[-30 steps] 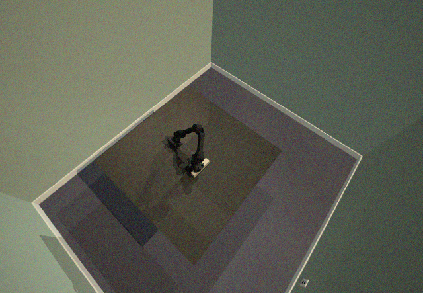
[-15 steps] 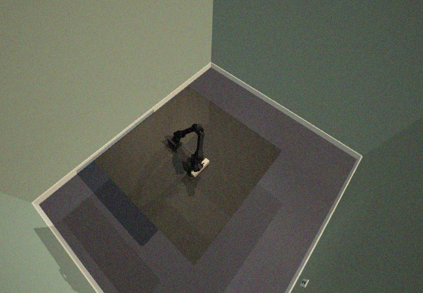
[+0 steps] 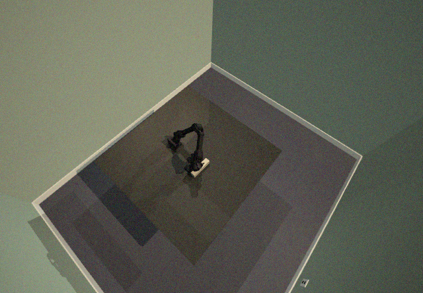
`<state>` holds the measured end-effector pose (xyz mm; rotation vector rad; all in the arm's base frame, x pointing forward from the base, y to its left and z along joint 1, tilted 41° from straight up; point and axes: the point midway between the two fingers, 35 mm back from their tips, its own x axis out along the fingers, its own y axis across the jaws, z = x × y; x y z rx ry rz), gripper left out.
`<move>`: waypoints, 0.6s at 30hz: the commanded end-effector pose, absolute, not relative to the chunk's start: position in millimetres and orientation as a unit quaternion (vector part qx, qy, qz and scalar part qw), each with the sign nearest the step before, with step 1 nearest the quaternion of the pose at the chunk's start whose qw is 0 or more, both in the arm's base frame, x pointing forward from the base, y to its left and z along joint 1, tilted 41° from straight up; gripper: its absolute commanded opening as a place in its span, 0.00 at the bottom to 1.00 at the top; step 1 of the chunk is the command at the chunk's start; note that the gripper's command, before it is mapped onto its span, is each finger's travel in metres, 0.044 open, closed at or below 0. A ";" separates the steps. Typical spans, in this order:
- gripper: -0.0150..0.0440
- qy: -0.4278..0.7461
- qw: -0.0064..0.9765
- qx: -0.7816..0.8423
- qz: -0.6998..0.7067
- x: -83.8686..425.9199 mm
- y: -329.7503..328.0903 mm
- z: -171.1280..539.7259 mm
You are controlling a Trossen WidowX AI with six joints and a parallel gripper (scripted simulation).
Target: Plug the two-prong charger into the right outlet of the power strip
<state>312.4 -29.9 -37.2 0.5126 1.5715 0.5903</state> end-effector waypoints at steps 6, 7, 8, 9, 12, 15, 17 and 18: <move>1.00 0.687 0.640 0.223 0.261 306.4 -30.1 -37.4; 1.00 0.687 0.640 0.223 0.261 305.2 -30.2 -37.4; 1.00 0.687 0.640 0.223 0.261 304.1 -30.3 -37.4; 1.00 0.687 0.640 0.223 0.261 303.0 -30.5 -37.4; 1.00 0.687 0.640 0.223 0.261 299.5 -30.8 -37.5; 1.00 0.688 0.640 0.223 0.261 296.1 -31.1 -37.5; 1.00 0.688 0.640 0.223 0.261 293.8 -31.3 -37.5; 1.00 0.688 0.640 0.223 0.261 292.7 -31.4 -37.6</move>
